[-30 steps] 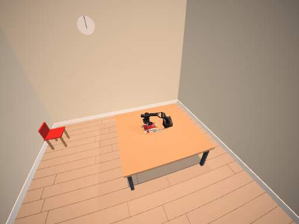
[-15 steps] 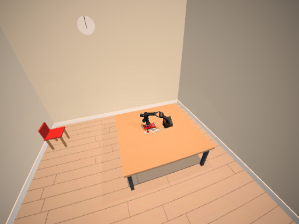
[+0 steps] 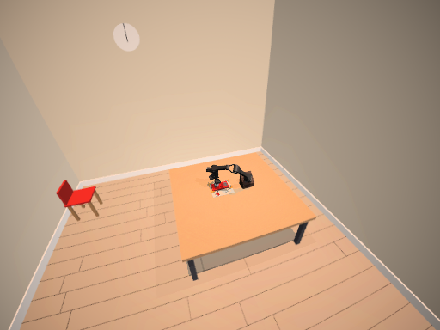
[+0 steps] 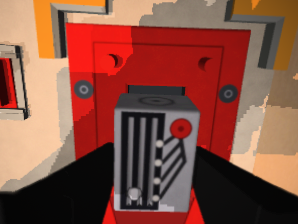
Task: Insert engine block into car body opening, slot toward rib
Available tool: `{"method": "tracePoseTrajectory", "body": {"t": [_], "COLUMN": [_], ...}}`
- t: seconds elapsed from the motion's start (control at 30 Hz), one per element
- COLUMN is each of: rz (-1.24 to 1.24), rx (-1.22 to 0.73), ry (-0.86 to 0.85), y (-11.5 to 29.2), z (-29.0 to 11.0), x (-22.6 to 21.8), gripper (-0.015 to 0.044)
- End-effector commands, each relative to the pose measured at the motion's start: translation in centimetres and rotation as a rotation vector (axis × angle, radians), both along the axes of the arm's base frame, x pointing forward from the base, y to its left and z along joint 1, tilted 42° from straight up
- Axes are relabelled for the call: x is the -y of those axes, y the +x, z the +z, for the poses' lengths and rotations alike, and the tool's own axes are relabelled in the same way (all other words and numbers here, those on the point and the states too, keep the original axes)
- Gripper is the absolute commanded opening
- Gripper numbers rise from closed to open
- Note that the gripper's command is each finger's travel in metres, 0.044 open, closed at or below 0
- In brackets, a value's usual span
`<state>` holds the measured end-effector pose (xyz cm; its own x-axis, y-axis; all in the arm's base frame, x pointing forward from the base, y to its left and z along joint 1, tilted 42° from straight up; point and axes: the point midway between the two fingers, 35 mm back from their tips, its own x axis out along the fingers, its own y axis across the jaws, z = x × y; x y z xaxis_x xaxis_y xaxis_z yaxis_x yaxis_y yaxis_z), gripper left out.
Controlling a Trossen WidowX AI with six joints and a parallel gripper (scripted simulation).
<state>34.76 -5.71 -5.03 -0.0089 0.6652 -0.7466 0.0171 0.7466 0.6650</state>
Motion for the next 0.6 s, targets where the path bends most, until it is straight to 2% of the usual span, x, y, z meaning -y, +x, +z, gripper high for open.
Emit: {"method": "tracePoseTrajectory", "body": {"t": [0.0,0.57], "rz": [0.011,0.025], "rx": [0.003,0.015], "ry": [-0.002,-0.002], "y": [-0.09,-0.09], "z": [-0.22,-0.23], "x": [0.02,0.02], "gripper": [0.0158,0.0158]}}
